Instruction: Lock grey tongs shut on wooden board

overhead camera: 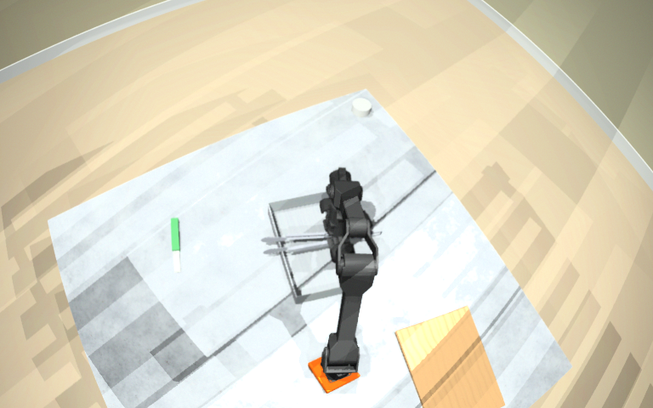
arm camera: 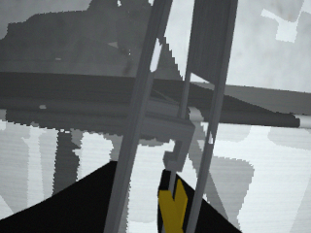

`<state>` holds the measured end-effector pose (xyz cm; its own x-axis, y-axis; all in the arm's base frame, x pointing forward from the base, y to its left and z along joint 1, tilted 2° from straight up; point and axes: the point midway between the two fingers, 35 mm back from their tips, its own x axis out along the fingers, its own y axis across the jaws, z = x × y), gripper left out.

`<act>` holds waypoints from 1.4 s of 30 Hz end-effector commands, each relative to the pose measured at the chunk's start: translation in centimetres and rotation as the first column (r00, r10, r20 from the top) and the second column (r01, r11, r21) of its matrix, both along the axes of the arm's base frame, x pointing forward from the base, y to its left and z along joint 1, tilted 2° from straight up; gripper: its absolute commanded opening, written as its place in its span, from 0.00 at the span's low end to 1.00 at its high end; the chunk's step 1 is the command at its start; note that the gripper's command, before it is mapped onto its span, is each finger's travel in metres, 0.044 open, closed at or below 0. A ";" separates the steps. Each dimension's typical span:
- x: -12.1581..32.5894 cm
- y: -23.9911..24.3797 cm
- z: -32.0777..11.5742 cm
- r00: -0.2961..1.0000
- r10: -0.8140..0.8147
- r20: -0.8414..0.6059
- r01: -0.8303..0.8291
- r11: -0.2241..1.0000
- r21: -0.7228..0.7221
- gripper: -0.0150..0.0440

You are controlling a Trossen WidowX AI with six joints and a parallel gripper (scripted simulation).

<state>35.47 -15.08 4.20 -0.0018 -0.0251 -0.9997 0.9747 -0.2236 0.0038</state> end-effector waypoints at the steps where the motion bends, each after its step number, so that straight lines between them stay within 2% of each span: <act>1: 0.1 0.0 0.0 1.000 0.000 0.003 0.000 1.000 -0.001 0.35; 7: 0.1 0.0 0.0 1.000 0.000 0.003 0.000 1.000 -0.001 0.28; 13: 0.1 0.0 0.0 1.000 0.000 0.003 0.000 1.000 -0.001 0.01; 14: 0.1 0.0 0.0 1.000 0.000 0.003 0.000 1.000 -0.001 0.00; 18: 0.1 0.0 0.2 1.000 0.000 0.003 0.000 1.000 -0.001 0.00; 21: 0.4 -0.1 2.0 1.000 0.001 0.003 -0.001 1.000 0.000 0.00; 30: 0.1 0.3 12.8 1.000 0.003 0.002 -0.003 1.000 0.003 0.00; 42: -0.1 0.2 12.7 1.000 0.009 -0.004 -0.009 1.000 0.004 0.00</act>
